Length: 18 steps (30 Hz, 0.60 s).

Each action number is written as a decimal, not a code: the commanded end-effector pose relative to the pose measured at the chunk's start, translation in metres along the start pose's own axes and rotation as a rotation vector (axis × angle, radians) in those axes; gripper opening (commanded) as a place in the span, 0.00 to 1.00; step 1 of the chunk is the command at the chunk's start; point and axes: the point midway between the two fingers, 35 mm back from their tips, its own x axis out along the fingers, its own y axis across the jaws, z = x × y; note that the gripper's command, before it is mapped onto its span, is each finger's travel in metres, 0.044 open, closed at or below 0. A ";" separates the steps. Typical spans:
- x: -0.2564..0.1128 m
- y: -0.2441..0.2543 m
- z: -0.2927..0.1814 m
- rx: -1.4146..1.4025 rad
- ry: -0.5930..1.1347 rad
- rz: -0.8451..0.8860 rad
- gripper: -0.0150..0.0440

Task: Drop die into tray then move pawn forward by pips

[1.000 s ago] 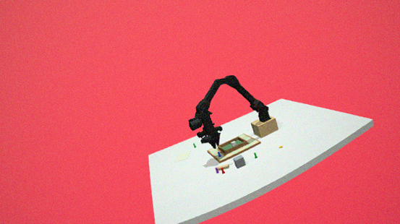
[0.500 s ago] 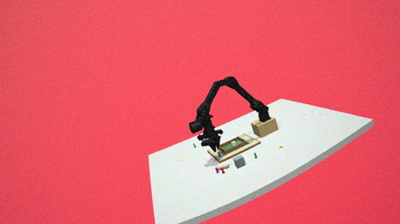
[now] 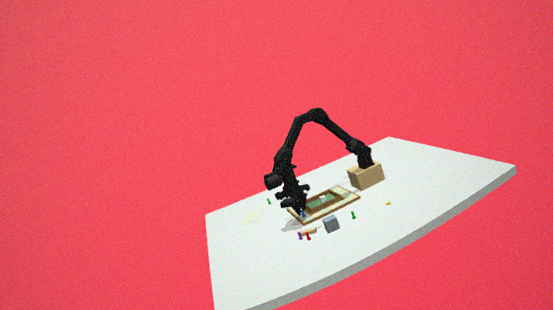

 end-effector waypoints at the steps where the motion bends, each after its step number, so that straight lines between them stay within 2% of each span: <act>1: 0.010 -0.003 -0.002 0.004 0.004 -0.011 0.59; 4: 0.013 -0.003 -0.002 0.004 0.004 -0.011 0.59; 10: 0.013 -0.003 -0.002 0.004 0.004 -0.011 0.33; 18: 0.013 -0.003 -0.002 0.004 0.004 -0.011 0.25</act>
